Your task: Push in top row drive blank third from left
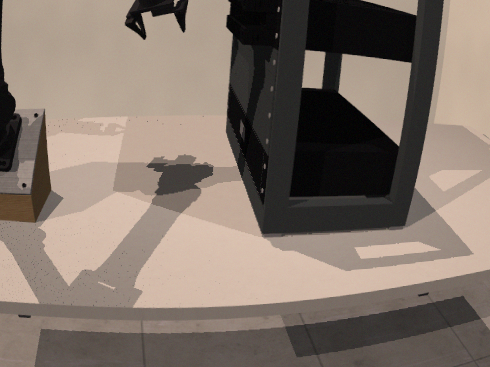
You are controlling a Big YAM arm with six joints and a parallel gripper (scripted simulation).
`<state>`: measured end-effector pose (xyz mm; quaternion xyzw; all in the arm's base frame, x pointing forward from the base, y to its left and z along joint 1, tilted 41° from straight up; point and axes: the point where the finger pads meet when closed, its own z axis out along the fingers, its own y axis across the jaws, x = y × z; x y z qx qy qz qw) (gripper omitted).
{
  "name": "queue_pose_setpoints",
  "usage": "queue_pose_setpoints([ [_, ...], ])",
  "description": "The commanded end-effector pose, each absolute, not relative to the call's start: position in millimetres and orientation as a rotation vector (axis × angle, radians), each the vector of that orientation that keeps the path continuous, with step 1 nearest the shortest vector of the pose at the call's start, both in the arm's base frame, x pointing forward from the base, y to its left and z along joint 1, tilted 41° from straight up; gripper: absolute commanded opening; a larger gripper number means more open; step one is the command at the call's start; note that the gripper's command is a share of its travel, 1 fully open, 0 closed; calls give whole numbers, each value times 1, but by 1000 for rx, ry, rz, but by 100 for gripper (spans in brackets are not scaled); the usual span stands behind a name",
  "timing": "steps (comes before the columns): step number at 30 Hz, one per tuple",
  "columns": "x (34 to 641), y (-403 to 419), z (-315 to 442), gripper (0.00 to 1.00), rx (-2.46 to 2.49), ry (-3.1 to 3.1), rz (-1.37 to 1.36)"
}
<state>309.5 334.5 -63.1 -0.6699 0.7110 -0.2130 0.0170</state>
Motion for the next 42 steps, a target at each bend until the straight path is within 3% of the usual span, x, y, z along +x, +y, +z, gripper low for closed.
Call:
queue_pose_setpoints([
  [1,310,354,-49,100,-1889,2210,-624],
  [42,314,343,26,100,-842,2120,-295],
])
